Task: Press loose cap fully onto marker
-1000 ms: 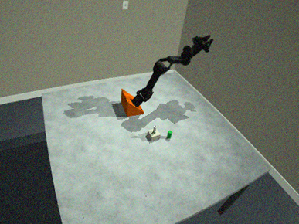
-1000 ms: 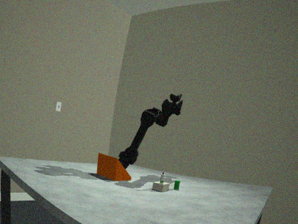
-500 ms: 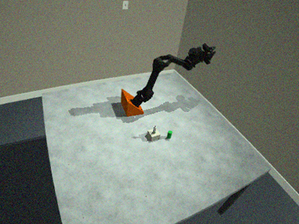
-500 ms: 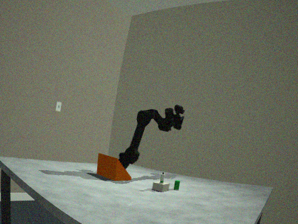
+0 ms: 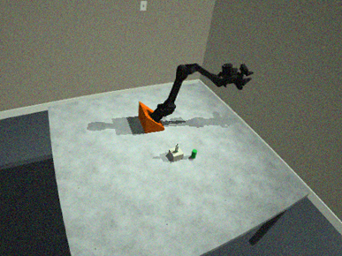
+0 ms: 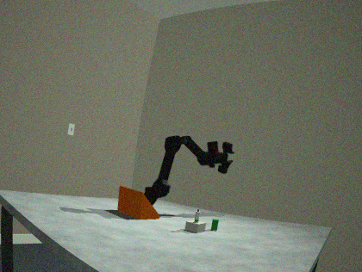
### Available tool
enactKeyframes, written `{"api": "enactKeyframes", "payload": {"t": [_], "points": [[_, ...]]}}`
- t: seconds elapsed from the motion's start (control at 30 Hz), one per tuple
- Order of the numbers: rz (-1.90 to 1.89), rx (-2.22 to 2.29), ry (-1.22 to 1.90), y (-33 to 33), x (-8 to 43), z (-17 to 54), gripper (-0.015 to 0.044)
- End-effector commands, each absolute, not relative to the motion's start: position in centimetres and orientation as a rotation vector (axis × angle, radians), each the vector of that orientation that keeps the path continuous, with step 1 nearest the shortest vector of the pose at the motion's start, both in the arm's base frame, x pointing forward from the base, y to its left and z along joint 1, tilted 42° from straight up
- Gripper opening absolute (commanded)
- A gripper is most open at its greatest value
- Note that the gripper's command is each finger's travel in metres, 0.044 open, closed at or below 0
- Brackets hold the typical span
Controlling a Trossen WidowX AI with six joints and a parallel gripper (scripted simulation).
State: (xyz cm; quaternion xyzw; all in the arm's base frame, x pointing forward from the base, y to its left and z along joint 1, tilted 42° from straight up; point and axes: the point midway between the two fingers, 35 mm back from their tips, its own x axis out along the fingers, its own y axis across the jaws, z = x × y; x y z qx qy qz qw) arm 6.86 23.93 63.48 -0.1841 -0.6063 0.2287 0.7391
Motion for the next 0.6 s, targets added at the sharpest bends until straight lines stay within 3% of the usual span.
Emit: {"api": "enactKeyframes", "payload": {"t": [0.0, 0.33, 0.57], "points": [[0.6, -0.483, -1.232, 26.6, 9.8, 61.1, 0.0244], [0.872, -0.608, -0.752, 31.6, 20.7, 51.4, 0.0244], [0.928, -0.588, -0.31, 29.5, 29.0, 43.0, 0.0244]]}}
